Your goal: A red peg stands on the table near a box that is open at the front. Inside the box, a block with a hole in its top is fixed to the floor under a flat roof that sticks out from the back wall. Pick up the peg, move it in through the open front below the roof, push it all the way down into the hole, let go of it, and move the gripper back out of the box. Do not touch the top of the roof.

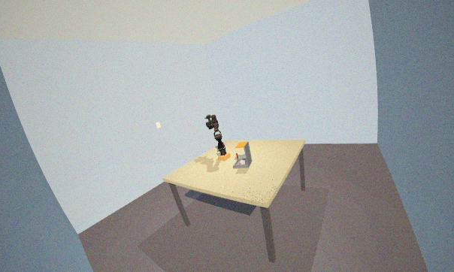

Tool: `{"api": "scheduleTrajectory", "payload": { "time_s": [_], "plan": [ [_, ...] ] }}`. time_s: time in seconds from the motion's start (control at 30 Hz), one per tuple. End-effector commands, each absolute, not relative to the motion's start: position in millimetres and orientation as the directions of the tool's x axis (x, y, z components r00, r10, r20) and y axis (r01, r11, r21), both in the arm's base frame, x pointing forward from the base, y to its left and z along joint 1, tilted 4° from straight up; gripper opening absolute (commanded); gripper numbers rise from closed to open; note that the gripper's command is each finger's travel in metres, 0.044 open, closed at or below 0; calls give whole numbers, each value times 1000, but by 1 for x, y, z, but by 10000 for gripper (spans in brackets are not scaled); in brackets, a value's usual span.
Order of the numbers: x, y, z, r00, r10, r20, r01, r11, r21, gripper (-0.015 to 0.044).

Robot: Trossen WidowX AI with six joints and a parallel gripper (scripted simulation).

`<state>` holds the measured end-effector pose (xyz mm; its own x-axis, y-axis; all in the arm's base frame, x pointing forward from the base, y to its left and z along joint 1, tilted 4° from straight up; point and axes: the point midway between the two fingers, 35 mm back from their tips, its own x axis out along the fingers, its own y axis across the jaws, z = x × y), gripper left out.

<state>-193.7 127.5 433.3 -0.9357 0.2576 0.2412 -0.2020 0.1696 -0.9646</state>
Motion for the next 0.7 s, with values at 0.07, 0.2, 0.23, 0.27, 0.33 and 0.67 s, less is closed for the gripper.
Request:
{"api": "scheduleTrajectory", "payload": {
  "time_s": [0.07, 0.2, 0.23, 0.27, 0.33, 0.67],
  "plan": [
    [-184, 152, 420, -910, 360, 209, -215, 22, -976, 440],
    [-175, 166, 413, -887, 421, 190, -238, -63, -969, 440],
    [-173, 169, 411, -881, 436, 186, -245, -84, -966, 440],
    [-171, 173, 410, -874, 451, 181, -254, -106, -961, 440],
    [-166, 179, 406, -860, 481, 171, -273, -149, -951, 440],
    [-134, 213, 387, -752, 647, 125, -392, -287, -874, 440]
  ]
}}
